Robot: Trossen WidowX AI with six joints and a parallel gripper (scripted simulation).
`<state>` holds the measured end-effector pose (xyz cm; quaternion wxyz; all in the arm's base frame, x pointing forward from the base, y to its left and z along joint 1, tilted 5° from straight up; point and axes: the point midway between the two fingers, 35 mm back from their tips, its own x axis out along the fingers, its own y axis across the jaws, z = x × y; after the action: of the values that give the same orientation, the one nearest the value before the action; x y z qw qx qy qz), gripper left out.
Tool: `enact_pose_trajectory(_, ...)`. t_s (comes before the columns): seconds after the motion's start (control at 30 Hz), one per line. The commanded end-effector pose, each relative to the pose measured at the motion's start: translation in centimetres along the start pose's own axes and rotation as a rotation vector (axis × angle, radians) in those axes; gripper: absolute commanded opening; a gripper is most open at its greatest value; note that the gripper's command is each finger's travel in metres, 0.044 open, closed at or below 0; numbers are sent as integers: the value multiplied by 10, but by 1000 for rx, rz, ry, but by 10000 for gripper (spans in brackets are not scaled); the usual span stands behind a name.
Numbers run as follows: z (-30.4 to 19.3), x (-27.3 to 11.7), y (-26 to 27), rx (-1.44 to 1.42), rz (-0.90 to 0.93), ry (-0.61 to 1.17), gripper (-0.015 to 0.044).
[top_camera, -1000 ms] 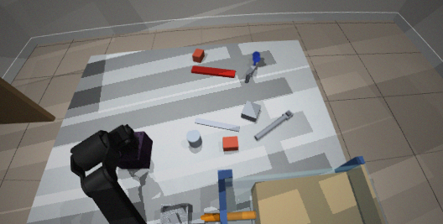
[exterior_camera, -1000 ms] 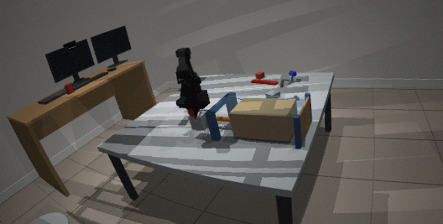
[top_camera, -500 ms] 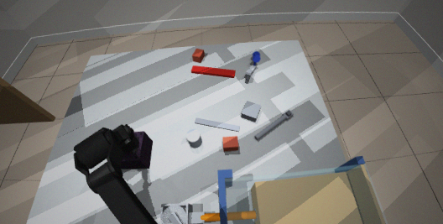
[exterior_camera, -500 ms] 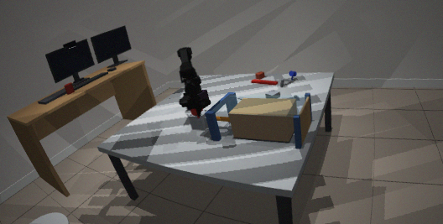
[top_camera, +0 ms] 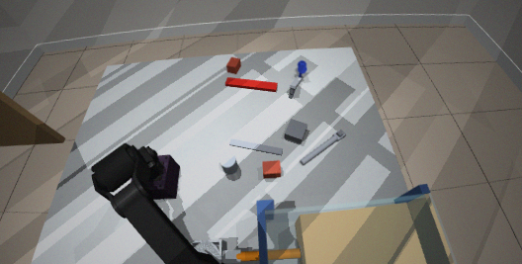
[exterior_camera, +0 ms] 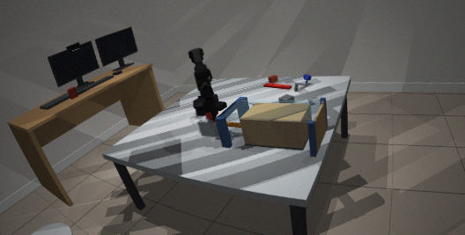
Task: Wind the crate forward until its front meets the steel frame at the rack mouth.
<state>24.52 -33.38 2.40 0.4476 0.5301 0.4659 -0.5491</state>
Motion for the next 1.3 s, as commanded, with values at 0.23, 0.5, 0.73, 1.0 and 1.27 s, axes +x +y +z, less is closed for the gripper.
enact_pose_trajectory(0.23, -33, 0, 12, -25, 8, 39, 0)
enact_pose_trajectory(0.5, -46, -1, 13, -25, 9, 41, 0)
enact_pose_trajectory(0.73, -57, -1, 14, -25, 9, 42, 0)
enact_pose_trajectory(1.0, -70, -1, 12, -25, 9, 43, 0)
enact_pose_trajectory(1.27, -82, -2, 10, -25, 8, 44, 0)
